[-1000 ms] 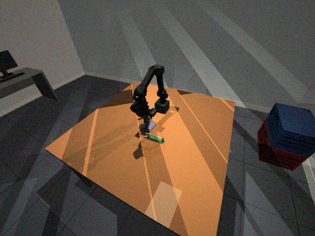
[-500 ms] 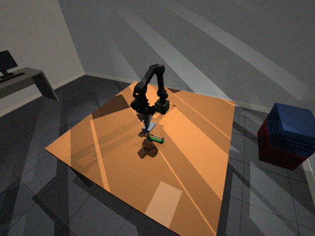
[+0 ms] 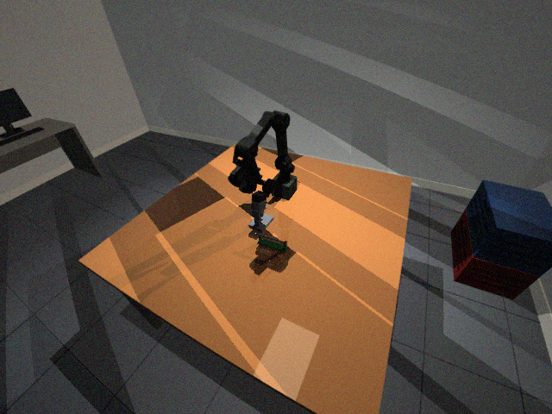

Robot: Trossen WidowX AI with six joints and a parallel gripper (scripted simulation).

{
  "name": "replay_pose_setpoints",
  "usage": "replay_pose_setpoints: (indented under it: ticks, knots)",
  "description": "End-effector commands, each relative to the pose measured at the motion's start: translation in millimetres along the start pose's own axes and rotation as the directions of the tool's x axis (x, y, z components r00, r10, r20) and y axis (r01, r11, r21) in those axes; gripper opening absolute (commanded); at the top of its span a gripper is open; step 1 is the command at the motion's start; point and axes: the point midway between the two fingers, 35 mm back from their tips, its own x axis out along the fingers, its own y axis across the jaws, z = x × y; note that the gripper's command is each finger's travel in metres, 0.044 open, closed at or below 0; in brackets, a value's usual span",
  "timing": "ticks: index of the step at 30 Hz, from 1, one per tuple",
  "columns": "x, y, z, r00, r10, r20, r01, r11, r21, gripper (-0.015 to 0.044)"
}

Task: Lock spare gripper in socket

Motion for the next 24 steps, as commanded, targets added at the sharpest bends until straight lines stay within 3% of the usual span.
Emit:
replay_pose_setpoints:
  ticks: [1, 24]
  knots:
    - [-7.9, -0.1, -4.6, 1.000, 0.000, 0.002, 0.000, 1.000, -0.001, 0.0440]
    - [-43.0, 0.4, -23.1, 0.999, 0.001, 0.036, -0.001, 1.000, 0.007, 0.0440]
